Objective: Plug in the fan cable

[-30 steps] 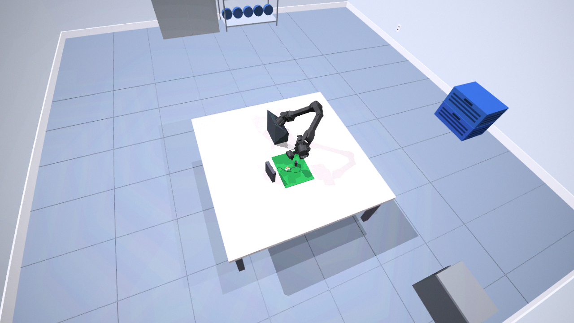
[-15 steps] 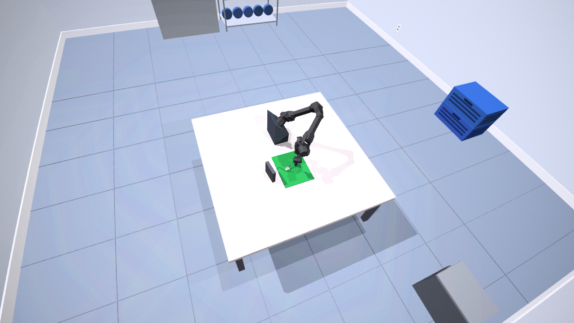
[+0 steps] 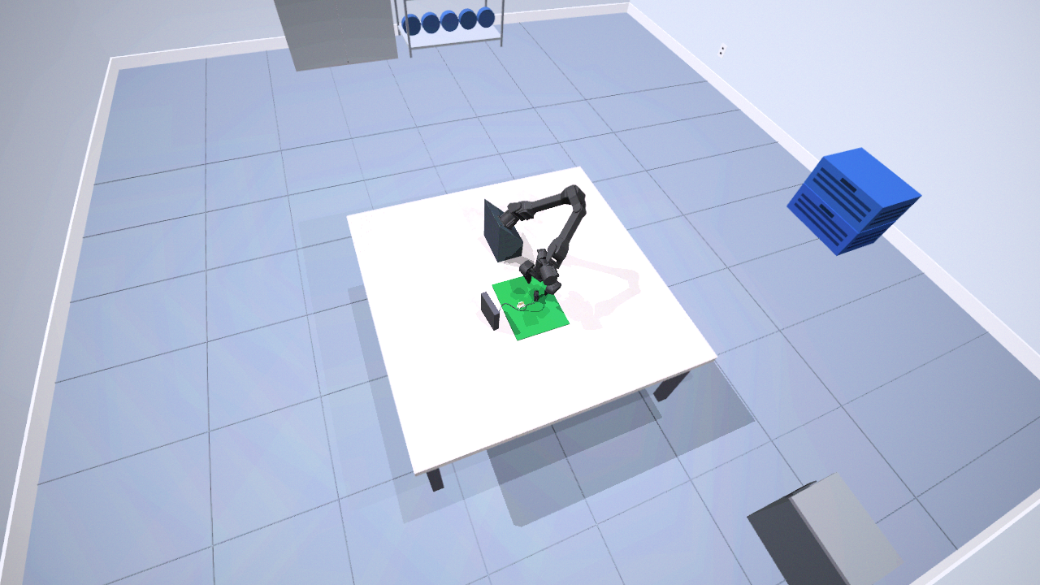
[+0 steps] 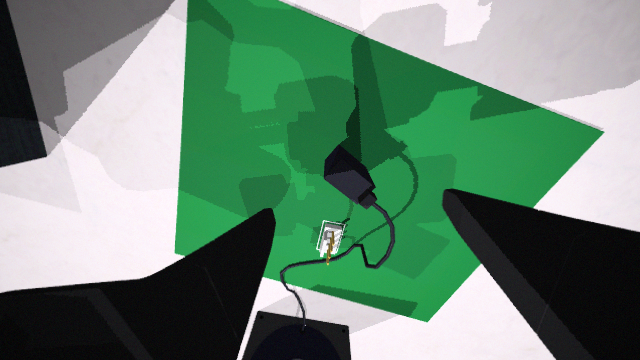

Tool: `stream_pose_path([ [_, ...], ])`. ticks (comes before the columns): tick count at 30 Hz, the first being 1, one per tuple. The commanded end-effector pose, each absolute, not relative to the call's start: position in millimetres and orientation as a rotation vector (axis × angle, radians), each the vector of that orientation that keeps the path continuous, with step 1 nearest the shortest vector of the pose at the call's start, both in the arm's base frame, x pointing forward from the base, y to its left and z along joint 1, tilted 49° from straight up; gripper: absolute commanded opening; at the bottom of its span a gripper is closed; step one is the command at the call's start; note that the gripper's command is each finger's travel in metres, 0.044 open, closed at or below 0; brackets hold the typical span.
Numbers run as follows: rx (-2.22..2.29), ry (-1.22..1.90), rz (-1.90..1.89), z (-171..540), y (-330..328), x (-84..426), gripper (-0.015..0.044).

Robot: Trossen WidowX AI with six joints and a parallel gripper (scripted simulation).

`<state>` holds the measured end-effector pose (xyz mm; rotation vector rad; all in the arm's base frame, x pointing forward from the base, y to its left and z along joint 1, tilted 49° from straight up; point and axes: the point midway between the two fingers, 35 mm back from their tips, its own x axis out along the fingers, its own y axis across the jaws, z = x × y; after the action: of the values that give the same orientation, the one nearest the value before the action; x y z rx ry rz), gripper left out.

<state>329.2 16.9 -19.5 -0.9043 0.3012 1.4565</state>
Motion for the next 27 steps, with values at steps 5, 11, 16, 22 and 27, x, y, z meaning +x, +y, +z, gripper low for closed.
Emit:
stream_pose_path([
  [5,-1.474,-0.292,1.583,-24.3,25.6,324.4,0.0440],
  [11,-1.474,-0.292,1.583,-24.5,25.8,324.5,0.0440],
  [16,-1.474,-0.292,1.583,-28.1,29.5,325.6,0.0440],
  [22,-1.474,-0.291,1.584,-34.9,36.5,327.4,0.0440],
  [27,-1.474,-0.291,1.584,-40.3,42.6,328.7,0.0440],
])
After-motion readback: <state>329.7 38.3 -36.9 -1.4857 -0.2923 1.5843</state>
